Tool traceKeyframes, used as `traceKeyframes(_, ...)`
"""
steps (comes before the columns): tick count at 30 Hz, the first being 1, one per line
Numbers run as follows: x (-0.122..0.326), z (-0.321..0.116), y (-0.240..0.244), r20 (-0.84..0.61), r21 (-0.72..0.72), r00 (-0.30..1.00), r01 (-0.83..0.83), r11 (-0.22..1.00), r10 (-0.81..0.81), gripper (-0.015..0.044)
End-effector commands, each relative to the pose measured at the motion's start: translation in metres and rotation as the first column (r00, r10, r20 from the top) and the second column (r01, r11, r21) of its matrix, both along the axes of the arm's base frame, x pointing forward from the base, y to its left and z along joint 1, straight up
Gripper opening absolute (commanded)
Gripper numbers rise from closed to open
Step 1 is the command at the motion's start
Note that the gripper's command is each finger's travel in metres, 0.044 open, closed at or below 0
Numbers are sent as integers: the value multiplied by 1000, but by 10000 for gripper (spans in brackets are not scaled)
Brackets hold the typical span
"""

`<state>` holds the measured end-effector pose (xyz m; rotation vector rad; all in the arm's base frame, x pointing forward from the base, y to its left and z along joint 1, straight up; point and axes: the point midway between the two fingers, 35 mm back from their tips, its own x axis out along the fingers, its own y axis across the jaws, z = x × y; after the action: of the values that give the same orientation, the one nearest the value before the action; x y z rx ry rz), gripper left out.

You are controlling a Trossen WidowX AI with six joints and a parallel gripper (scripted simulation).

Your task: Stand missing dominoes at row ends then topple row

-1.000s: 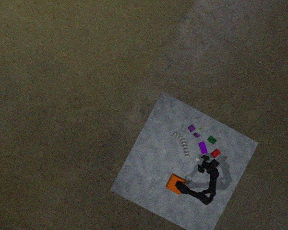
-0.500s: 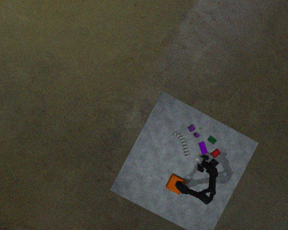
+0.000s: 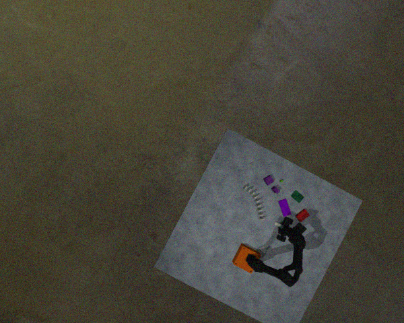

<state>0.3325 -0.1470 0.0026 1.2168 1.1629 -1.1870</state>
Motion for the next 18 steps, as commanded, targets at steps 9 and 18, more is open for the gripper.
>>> traceKeyframes(9, -1, 6, 0, -2, 1, 1000, 5, 1000, -5, 107)
traceKeyframes(18, -7, 102, -4, -2, 0, 1000, 5, 1000, -5, 107)
